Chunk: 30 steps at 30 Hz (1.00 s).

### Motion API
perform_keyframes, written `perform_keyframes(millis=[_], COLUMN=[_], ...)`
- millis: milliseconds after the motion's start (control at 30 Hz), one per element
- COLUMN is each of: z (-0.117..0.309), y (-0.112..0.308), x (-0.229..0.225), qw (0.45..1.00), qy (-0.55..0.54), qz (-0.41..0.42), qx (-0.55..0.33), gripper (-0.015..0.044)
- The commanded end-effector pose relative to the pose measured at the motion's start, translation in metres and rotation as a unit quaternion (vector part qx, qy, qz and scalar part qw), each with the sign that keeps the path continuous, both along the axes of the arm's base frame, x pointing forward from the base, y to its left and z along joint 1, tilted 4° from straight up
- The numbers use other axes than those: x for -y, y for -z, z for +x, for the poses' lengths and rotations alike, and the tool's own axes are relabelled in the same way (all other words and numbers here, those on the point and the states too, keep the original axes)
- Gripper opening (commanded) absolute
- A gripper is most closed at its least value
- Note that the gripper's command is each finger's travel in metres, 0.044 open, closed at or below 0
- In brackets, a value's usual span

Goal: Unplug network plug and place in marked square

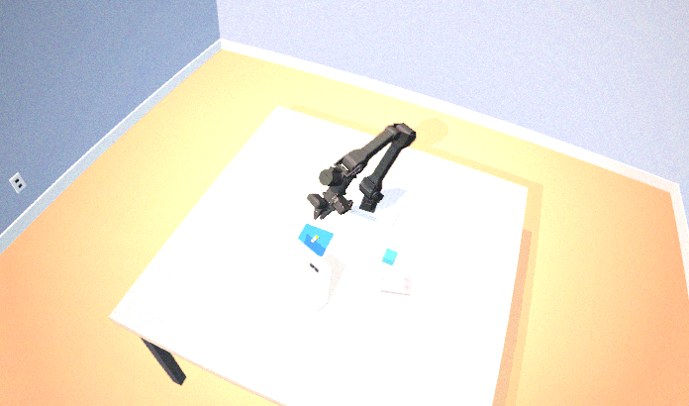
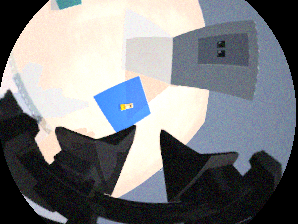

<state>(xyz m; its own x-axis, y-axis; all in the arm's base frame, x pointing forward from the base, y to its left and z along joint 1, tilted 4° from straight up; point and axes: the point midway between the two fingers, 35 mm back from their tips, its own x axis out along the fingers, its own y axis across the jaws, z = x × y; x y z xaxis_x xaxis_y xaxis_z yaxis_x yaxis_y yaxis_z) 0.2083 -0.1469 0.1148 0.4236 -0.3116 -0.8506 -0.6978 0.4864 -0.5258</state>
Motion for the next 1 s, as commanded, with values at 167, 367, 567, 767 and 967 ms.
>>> perform_keyframes(millis=[167,367,567,767,967], z=[0.003,0.005,0.006,0.006,0.006], y=[-0.018,-0.036,-0.054,-0.072,-0.089], x=[0.002,0.003,0.004,0.004,0.003], qw=[1.000,1.000,1.000,1.000,1.000], qy=[0.000,0.001,0.001,0.002,0.002], qz=[0.000,0.000,0.000,0.000,-0.001], qx=[0.000,0.000,0.000,0.001,0.001], gripper=[0.0156,0.0156,0.0156,0.0156,0.0156])
